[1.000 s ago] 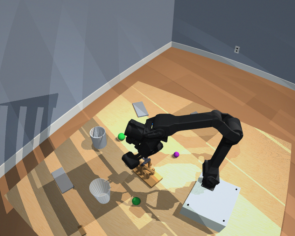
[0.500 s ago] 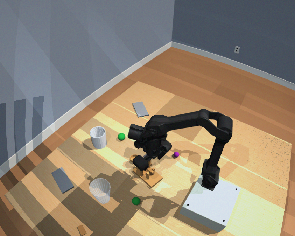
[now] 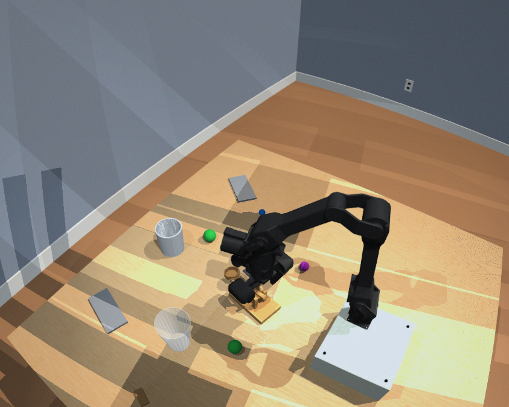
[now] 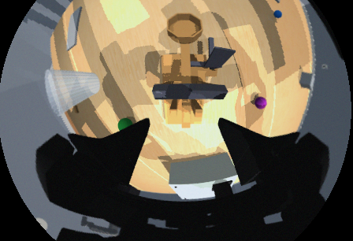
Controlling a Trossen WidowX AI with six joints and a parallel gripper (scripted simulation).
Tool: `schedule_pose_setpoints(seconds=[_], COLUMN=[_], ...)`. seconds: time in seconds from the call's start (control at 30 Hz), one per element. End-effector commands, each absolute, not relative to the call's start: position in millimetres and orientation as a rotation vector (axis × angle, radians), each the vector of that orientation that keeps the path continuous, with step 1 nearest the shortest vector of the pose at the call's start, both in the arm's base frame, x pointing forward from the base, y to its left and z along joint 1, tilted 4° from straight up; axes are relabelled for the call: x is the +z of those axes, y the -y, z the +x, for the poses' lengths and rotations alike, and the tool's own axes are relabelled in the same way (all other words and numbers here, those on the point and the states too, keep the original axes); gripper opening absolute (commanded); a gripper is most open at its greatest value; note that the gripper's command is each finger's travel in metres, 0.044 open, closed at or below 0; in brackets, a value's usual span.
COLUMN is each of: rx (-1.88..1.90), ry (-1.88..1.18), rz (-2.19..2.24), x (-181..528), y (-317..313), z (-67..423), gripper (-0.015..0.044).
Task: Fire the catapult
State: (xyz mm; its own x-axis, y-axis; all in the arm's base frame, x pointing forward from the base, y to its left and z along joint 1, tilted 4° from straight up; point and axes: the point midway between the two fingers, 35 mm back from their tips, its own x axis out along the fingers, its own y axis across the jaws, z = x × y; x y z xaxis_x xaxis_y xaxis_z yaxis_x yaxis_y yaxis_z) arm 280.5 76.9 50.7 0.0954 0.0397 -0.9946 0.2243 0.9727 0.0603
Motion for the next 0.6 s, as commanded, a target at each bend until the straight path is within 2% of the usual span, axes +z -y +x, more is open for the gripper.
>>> schedule_pose_setpoints(seconds=[0.0,0.57], rx=[-0.136,-0.136], ry=[-1.491,-1.491], rz=[0.211,0.211], x=[39.8,12.1], y=[-76.6,-77.1], z=[277.7,279.9], gripper=[0.044,0.044])
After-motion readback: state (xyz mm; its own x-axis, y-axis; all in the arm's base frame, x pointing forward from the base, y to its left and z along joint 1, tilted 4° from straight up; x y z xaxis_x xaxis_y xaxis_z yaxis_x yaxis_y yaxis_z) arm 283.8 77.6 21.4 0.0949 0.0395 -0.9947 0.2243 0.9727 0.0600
